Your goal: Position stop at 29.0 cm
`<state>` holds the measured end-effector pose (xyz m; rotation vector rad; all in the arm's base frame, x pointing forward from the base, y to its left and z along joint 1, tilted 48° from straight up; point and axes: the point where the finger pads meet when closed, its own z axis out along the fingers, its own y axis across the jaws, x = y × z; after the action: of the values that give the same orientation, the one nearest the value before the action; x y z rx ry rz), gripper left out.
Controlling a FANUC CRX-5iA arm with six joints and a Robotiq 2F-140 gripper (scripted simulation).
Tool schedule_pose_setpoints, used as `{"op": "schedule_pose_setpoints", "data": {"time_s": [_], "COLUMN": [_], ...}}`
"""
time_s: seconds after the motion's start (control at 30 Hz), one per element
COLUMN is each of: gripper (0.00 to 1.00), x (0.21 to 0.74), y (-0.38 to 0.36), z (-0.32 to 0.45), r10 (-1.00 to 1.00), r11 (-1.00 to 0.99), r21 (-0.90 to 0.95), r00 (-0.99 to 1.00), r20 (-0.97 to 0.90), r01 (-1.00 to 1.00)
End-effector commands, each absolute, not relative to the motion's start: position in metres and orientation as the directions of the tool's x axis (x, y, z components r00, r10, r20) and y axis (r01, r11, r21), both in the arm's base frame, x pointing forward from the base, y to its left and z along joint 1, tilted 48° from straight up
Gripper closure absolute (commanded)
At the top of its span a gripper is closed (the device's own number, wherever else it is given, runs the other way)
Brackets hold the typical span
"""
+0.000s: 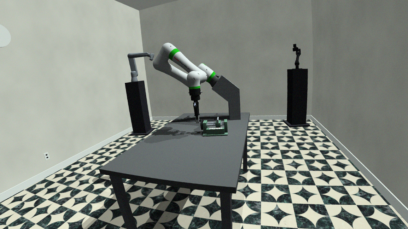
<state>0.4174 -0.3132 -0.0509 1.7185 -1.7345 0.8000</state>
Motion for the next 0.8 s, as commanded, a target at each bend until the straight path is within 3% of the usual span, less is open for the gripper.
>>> {"op": "schedule_pose_setpoints", "data": {"time_s": [0.0, 0.77], "gripper": [0.96, 0.96], "x": [0.427, 0.461], "y": [-0.311, -0.326], "z": [-0.049, -0.062], "r10": [-0.663, -0.663], "r11": [-0.002, -0.002], "r21": [-0.024, -0.024], "r00": [-0.017, -0.017], "r20": [0.749, 0.749], "r01": [-1.000, -1.000]}}
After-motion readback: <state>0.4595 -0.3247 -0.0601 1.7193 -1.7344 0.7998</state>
